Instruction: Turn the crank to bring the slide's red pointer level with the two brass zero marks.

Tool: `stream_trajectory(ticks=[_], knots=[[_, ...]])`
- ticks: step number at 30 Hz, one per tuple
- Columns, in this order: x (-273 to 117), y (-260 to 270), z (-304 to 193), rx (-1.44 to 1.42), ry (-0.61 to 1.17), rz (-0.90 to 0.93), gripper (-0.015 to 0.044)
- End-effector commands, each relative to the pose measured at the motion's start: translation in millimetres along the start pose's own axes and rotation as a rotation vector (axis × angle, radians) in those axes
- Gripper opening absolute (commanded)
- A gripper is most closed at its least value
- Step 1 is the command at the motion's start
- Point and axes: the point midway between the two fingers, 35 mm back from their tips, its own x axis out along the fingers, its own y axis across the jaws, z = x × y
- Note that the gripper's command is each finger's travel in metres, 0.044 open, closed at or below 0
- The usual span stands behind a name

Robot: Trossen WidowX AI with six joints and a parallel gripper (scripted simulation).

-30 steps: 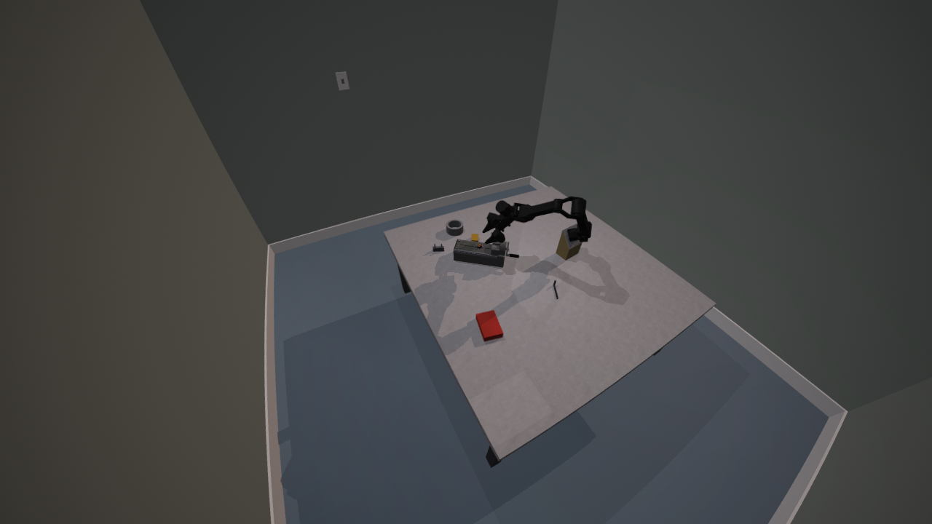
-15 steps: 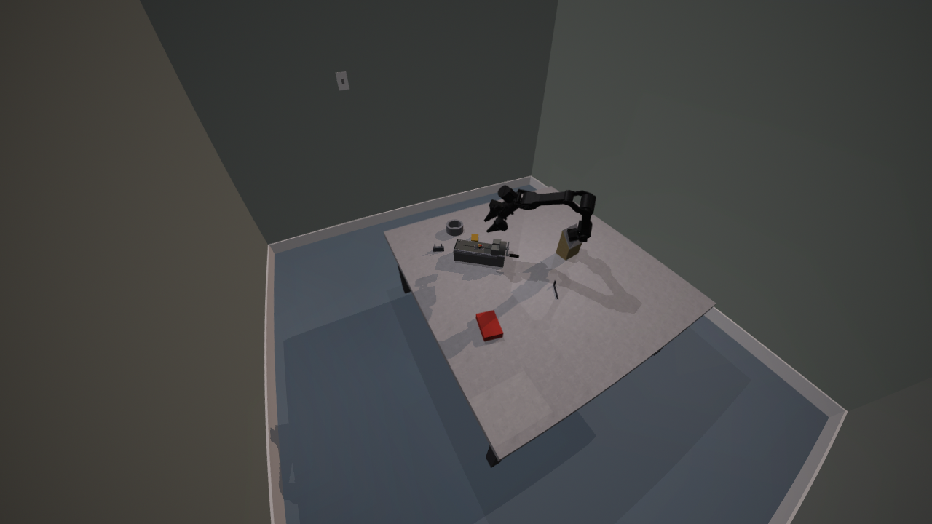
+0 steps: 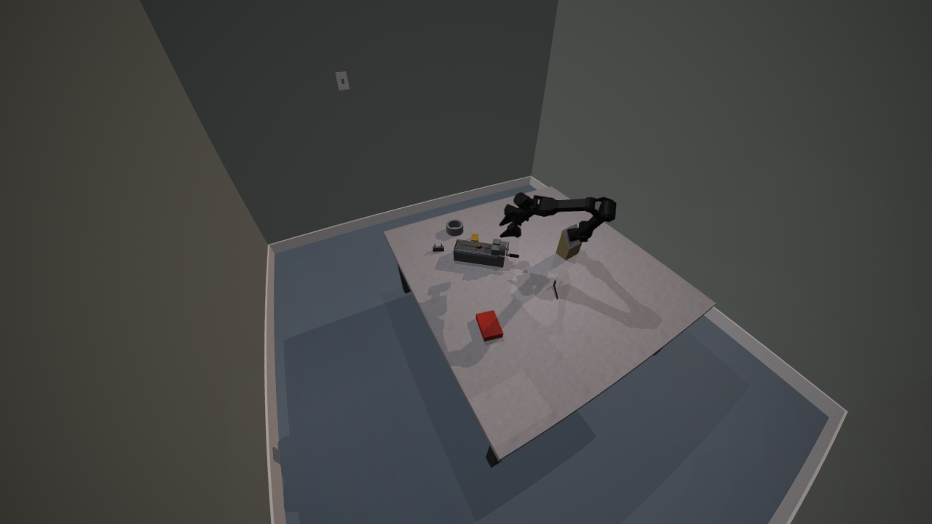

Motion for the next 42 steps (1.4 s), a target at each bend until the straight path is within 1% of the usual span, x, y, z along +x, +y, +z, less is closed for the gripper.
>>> stream_trajectory(ticks=[1, 10, 14, 29, 42], knots=[[-10, 3, -17, 0.031, 0.006, -0.034, 0.0440], [-37, 12, -53, 0.084, -0.004, -0.100, 0.0440], [-38, 12, -57, 0.088, -0.005, -0.105, 0.0440], [25, 12, -118, 0.090, -0.003, -0.103, 0.0440], [39, 12, -133, 0.091, -0.002, -0.103, 0.0440]])
